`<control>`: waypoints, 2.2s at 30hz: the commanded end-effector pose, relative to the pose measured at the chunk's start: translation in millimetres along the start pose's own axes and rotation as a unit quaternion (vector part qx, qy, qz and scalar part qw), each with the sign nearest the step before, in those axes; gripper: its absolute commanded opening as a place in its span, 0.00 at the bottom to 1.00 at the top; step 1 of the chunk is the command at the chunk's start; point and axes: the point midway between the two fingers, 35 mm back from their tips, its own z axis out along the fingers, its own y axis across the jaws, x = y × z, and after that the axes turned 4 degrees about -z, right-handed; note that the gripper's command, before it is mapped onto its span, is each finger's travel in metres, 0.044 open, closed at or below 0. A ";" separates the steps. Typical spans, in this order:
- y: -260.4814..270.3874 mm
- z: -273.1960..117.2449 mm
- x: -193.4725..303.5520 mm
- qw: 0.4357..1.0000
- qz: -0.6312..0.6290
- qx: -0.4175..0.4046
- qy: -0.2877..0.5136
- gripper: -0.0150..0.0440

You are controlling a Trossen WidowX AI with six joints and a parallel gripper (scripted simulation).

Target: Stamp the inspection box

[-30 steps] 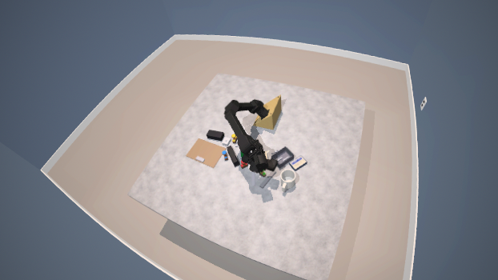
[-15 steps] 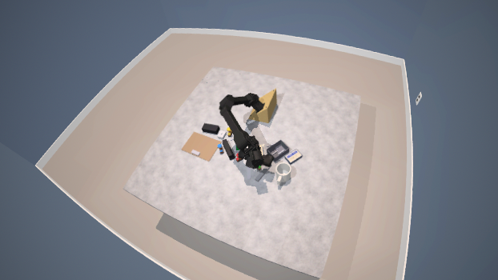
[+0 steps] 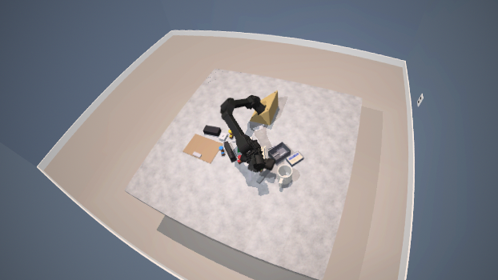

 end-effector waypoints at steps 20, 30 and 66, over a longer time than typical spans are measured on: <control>-0.1 -0.5 -0.3 1.000 0.000 0.000 0.000 0.35; 0.2 -5.0 -0.7 1.000 0.000 0.000 0.000 0.25; 1.1 -22.4 -1.7 1.000 0.000 -0.001 0.000 0.25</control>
